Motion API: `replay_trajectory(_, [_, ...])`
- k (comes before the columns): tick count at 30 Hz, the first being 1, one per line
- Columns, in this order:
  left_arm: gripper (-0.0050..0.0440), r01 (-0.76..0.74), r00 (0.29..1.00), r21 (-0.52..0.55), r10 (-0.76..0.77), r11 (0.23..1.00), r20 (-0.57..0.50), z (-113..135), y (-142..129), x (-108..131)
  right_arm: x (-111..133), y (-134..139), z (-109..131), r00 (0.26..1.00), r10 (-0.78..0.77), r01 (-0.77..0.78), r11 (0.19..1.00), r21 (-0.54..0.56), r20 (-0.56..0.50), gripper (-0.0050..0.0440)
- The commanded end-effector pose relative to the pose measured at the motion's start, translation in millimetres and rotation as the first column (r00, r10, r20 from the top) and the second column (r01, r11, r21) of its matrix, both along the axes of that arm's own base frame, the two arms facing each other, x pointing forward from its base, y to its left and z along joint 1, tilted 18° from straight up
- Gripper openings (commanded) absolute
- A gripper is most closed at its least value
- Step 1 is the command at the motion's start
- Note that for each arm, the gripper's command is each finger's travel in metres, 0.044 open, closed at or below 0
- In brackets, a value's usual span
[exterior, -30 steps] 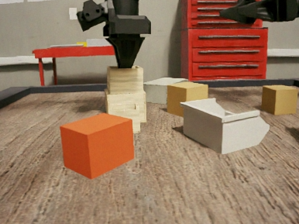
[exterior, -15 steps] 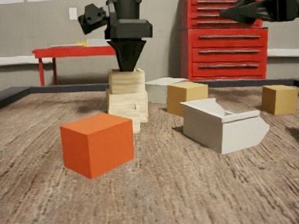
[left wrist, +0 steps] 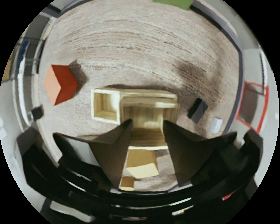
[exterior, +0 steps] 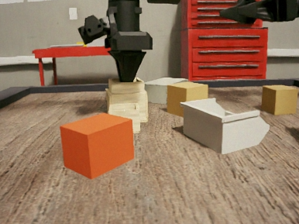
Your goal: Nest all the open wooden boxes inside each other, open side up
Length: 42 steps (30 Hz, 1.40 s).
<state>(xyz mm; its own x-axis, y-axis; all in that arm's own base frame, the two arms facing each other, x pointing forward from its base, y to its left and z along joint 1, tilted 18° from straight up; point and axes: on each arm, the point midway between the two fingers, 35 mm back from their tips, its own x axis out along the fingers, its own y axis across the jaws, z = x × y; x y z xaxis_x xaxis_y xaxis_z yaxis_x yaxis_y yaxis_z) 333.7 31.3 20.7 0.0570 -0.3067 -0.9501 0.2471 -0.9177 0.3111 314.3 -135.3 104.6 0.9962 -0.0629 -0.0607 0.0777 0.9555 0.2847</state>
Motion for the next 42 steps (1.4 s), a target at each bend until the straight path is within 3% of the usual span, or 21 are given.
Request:
replay_trajectory(1, [0.0255,-0.001,1.0,-0.001,0.001,1.0,0.011,-2.4,-2.6,1.7,-0.1,-0.2,0.1,1.0,0.0,0.0,1.0,0.003,0.001,0.04])
replay_trajectory(15, [0.0255,-0.001,1.0,-0.001,0.001,1.0,0.011,-18.7,-7.7,3.1,-0.1,-0.2,0.1,1.0,0.0,0.0,1.0,0.003,0.001,0.04])
replay_trajectory(22, [0.0255,0.0,0.999,0.006,0.0,1.0,0.032,-14.5,-5.9,7.4,-0.1,-0.2,0.1,1.0,0.0,0.0,1.0,0.003,0.001,0.04])
replay_trajectory(25, [0.0183,0.0,1.0,0.006,0.0,1.0,0.03,-14.0,-5.6,6.9,-0.1,-0.2,0.1,1.0,0.0,0.0,1.0,0.003,0.001,0.04])
replay_trajectory(42, [0.0083,0.0,1.0,0.006,0.0,1.0,0.029,-13.8,-5.5,6.8,-0.1,-0.2,0.1,1.0,0.0,0.0,1.0,0.003,0.001,0.04])
